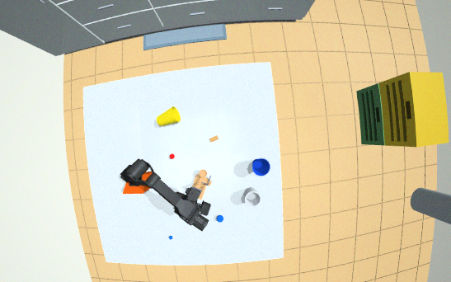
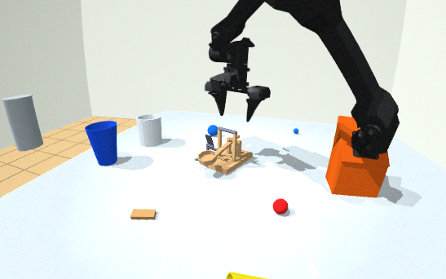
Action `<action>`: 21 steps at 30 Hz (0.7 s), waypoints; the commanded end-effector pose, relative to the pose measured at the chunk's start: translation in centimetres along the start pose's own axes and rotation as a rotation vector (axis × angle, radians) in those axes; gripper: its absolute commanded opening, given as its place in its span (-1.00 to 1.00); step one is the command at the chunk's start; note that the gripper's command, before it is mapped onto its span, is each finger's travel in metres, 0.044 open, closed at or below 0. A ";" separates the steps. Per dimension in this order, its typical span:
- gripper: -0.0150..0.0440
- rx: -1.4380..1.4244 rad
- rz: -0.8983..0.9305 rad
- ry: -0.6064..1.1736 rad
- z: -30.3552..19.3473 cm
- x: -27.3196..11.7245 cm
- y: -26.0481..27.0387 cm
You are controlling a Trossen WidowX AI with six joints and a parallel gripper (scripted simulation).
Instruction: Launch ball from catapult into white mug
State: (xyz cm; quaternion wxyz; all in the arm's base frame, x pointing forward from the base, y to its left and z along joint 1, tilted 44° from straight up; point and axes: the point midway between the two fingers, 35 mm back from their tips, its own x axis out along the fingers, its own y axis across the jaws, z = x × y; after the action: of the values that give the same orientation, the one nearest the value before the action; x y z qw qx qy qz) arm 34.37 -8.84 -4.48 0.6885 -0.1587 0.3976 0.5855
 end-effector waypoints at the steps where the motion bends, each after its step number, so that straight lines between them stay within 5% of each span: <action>1: 1.00 0.003 0.018 -0.001 0.1 0.7 0.2; 21: 1.00 0.578 0.018 0.004 0.1 0.5 0.3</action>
State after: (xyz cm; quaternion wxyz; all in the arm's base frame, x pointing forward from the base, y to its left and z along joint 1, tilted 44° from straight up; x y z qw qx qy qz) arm 34.15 -8.37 -4.80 0.7005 0.0117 0.5273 0.4808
